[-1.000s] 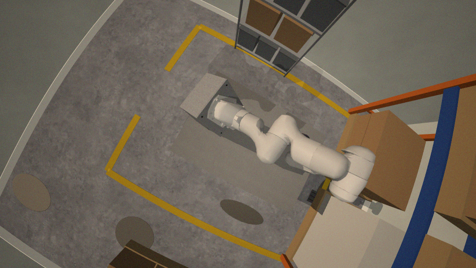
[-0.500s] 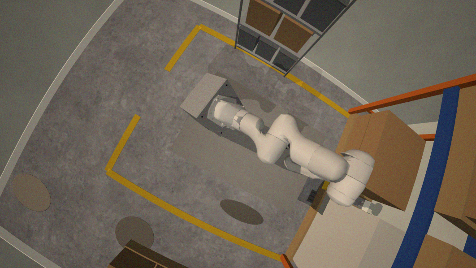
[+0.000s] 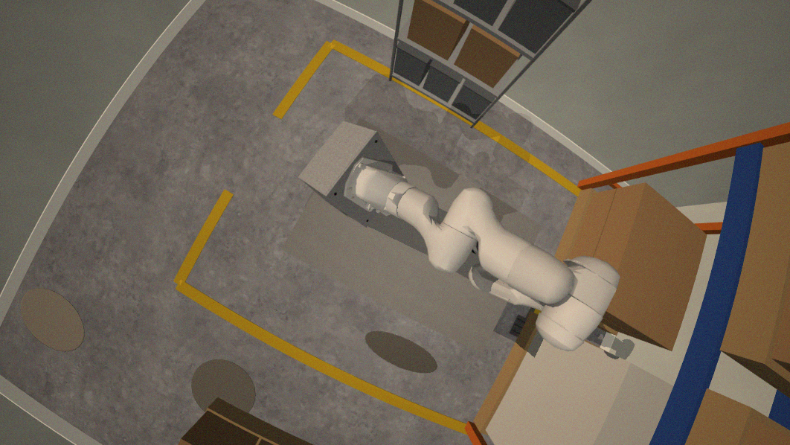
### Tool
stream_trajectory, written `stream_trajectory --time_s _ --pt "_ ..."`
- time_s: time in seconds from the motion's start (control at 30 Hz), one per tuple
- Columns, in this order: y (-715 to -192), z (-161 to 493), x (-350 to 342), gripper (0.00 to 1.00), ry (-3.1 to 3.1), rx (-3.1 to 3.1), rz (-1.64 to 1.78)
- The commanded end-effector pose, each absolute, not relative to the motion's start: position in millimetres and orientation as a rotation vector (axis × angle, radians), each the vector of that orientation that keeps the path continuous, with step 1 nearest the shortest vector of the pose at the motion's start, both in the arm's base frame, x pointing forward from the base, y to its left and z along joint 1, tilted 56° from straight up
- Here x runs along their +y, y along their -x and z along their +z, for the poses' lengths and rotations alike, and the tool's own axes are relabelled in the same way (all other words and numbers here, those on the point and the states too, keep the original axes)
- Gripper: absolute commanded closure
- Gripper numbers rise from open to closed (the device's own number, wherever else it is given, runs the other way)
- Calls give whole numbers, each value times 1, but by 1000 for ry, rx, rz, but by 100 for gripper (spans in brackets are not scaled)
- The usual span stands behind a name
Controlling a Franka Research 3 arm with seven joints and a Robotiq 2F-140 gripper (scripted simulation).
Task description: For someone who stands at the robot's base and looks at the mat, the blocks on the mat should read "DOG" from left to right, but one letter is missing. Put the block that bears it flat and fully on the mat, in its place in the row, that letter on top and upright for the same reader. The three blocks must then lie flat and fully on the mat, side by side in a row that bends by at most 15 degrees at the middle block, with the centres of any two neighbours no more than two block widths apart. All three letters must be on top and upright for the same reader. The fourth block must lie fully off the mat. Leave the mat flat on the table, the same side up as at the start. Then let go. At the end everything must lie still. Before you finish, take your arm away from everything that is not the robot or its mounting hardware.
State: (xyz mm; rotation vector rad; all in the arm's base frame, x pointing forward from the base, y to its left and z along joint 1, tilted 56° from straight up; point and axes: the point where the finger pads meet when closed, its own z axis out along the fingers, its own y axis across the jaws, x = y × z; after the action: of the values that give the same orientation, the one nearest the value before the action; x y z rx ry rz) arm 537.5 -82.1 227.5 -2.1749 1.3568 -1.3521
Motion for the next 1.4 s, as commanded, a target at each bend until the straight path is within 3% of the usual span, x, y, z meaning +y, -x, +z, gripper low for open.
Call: stream_trajectory --time_s 0.0,1.37 --pt "-537 229 -85 87 2057 1459 -1302" --pt "-519 238 -142 87 1535 1842 -1073"
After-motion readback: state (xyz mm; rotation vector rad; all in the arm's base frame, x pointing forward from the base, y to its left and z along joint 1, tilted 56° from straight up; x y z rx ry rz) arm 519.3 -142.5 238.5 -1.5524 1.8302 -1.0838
